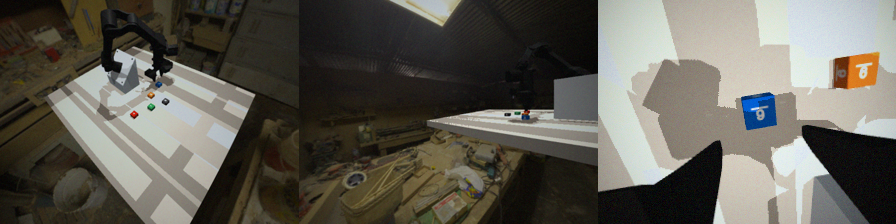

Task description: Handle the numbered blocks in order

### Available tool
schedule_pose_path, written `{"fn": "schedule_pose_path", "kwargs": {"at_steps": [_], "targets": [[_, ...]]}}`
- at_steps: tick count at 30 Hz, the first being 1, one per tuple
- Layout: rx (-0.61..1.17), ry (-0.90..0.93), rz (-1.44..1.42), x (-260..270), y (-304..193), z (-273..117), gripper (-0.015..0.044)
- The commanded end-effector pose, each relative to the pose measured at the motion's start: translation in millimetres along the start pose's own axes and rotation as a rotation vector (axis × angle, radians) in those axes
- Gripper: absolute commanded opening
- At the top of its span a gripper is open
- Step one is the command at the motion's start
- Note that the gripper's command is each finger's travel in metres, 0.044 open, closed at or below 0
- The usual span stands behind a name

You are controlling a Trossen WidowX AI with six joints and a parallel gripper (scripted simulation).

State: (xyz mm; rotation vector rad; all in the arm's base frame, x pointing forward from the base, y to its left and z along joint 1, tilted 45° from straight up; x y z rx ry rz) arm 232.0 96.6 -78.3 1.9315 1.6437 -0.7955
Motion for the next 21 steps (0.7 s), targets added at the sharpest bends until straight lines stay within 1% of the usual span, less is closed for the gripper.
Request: {"fn": "schedule_pose_path", "kwargs": {"at_steps": [1, 21], "targets": [[-0.014, 0.003, -0.005, 1, -1, 6, 0.04], [-0.014, 0.001, -0.005, 1, 0, 37, 0.04]]}}
Point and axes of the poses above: the point midway between the two fingers, 35 mm back from their tips, its own z axis out along the fingers, its own x axis across the jaws, y = z × x, the point moved 8 cm from there along -z, back along the fingers, and after that the axes turned 1 degree about z, right-handed, at the moved point
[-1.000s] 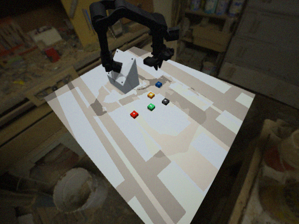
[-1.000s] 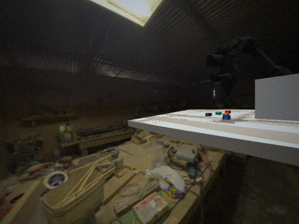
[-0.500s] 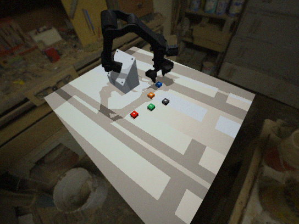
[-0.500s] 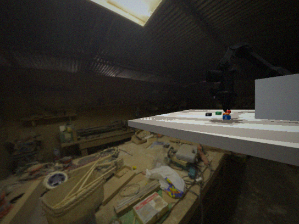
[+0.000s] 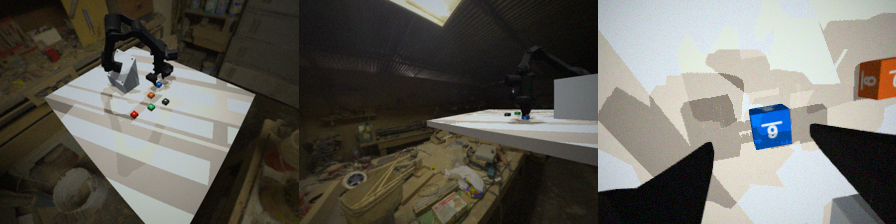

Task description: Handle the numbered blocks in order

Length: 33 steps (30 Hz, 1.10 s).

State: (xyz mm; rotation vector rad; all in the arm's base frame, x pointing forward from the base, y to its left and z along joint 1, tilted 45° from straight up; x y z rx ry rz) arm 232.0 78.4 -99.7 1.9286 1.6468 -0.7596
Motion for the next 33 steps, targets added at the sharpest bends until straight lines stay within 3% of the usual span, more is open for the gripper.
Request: {"fn": "schedule_pose_path", "kwargs": {"at_steps": [1, 6, 17, 33], "targets": [[0.009, -0.012, -0.011, -1.5, -3.6, 10.3, 0.04], [0.009, -0.012, -0.011, -1.7, -3.8, 14.1, 0.04], [0.009, -0.012, -0.011, -1.7, -3.8, 14.1, 0.012], [0.009, -0.012, -0.011, -1.7, -3.8, 14.1, 0.012]]}}
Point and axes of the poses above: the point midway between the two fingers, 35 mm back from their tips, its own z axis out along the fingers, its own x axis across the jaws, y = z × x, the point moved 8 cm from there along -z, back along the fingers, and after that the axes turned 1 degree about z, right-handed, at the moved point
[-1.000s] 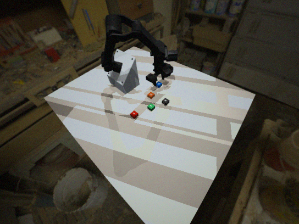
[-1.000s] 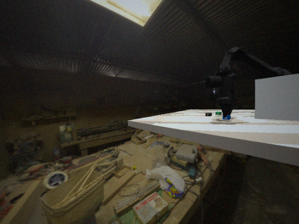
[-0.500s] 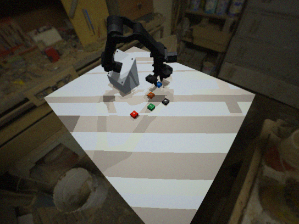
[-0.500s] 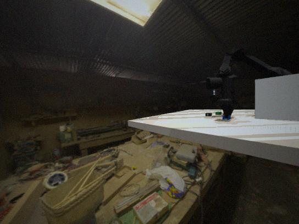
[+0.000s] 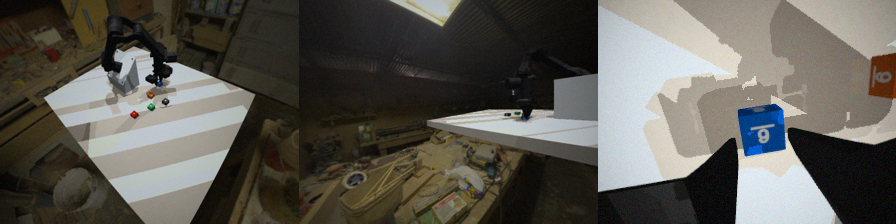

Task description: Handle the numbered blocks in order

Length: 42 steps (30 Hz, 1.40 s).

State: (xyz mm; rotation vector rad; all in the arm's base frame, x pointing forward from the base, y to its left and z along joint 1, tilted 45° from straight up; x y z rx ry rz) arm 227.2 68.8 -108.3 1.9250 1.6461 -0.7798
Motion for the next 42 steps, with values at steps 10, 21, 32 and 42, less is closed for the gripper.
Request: {"fn": "schedule_pose_path", "kwargs": {"at_steps": [10, 21, 32, 42], "targets": [[-0.001, -0.003, -0.005, 0, -1, 1, 0.012], [-0.001, -0.003, -0.005, 0, -1, 1, 0.012], [-0.008, 0.001, -0.018, 2, -1, -3, 0.012], [-0.002, -0.001, -0.008, 0, -1, -12, 0.012]]}}
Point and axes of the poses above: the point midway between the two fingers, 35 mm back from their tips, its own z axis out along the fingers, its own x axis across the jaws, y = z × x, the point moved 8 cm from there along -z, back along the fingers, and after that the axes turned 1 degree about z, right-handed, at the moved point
